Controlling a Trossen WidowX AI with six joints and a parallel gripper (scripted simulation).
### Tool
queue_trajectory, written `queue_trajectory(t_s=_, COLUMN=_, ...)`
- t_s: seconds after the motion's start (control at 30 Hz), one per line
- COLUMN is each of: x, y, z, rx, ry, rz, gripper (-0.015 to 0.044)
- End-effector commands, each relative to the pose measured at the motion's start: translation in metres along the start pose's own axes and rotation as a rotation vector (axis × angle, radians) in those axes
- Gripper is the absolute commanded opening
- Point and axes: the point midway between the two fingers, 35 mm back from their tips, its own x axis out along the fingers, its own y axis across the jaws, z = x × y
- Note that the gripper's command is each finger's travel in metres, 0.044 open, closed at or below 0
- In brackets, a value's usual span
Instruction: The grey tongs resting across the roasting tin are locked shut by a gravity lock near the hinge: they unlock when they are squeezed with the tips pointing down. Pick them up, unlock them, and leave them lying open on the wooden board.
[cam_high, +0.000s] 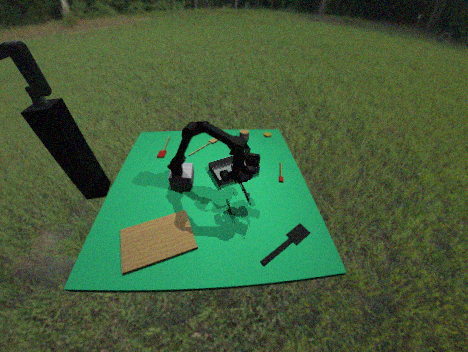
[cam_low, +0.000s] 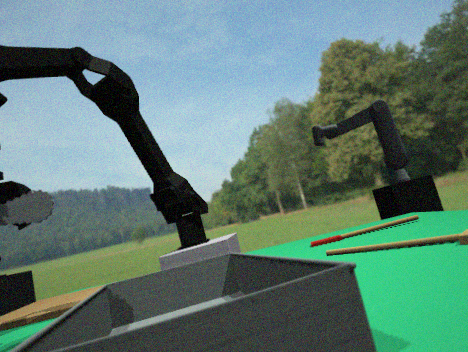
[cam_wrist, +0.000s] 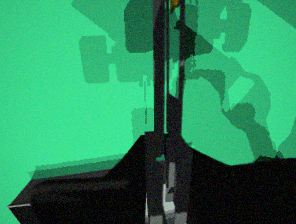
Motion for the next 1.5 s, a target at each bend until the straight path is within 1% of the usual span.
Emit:
queue_trajectory(t_s=0.0, x=0.000, y=-0.006, z=0.008, rx=0.165, ry=0.000, rz=0.004, gripper=-0.0150)
queue_trajectory(t_s=1.47, x=-0.002, y=-0.099, z=0.087, rx=1.998, ry=-0.003, rz=0.005, gripper=-0.0150)
